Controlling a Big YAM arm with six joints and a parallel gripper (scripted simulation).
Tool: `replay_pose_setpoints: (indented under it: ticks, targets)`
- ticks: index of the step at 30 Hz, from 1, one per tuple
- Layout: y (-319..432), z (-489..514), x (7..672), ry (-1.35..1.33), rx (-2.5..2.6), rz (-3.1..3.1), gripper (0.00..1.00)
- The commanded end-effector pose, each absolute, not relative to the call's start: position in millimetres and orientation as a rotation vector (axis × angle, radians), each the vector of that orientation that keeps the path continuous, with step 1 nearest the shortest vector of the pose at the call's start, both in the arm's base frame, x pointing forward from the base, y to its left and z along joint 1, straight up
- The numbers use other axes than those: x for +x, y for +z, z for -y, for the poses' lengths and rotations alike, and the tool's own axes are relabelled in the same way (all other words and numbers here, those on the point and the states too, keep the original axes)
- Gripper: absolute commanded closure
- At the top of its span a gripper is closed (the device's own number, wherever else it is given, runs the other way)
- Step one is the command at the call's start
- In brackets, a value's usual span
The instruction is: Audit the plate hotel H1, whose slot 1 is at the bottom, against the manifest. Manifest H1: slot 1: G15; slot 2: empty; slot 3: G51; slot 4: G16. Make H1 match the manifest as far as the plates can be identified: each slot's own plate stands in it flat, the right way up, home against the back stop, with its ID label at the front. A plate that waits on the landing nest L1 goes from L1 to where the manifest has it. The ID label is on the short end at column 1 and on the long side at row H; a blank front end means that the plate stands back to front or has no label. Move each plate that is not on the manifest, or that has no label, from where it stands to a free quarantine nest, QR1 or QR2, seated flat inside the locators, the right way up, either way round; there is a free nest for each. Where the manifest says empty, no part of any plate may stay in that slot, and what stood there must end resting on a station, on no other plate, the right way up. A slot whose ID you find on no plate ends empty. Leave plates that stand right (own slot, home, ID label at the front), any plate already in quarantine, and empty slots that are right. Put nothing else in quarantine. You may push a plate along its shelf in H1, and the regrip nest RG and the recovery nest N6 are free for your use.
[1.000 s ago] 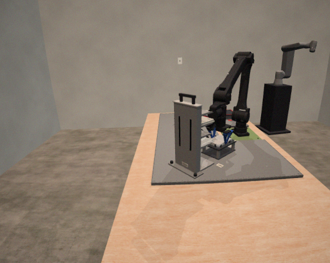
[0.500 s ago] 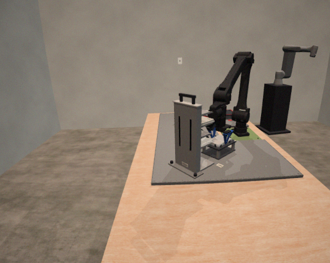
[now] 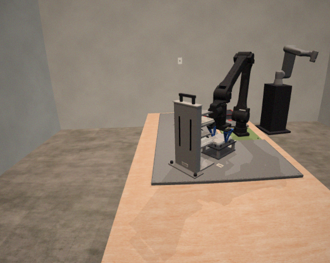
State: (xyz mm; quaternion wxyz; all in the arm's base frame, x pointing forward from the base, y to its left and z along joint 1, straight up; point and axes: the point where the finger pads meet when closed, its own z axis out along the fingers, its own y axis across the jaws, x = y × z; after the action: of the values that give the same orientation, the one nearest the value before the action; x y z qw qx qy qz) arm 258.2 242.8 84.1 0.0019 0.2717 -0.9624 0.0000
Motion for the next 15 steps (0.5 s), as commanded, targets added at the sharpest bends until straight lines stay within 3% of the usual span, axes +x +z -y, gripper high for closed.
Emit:
replay_pose_setpoints:
  ticks: [1,15]
  targets:
    - [119.8,-263.5,274.2,-0.060,0.881,3.088,0.14]
    - [128.7,-262.8,274.0,-0.052,0.879,3.079,0.14]
